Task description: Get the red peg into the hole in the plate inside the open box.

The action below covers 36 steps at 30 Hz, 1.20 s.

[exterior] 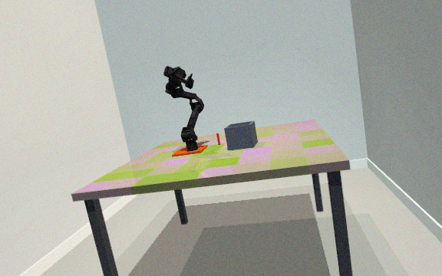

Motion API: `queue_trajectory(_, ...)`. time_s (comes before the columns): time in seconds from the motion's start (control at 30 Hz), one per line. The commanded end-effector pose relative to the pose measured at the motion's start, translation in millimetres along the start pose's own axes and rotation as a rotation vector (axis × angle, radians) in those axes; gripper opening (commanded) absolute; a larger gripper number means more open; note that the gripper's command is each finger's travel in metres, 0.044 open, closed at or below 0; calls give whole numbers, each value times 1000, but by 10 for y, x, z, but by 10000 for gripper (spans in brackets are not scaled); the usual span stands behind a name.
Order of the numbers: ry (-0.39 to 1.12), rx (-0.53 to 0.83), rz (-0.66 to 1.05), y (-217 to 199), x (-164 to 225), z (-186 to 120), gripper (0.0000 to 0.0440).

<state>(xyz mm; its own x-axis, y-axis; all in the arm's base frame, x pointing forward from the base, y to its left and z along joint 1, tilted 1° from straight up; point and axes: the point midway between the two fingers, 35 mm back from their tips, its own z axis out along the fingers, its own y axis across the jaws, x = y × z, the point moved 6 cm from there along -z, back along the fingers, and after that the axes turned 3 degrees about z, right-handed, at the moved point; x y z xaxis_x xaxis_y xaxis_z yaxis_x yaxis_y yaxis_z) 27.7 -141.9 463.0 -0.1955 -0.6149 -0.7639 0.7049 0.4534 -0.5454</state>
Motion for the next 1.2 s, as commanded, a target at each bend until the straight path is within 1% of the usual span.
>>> queue_trajectory(0.0,2,-3,16,-7,13,12,426)
queue_trajectory(0.03,4,-9,43,-12,32,29,440)
queue_trajectory(0.3,-3,-75,314,18,91,208,440)
queue_trajectory(0.67,9,-191,678,151,68,479,440)
queue_trajectory(1.17,119,-375,1152,506,-23,821,440)
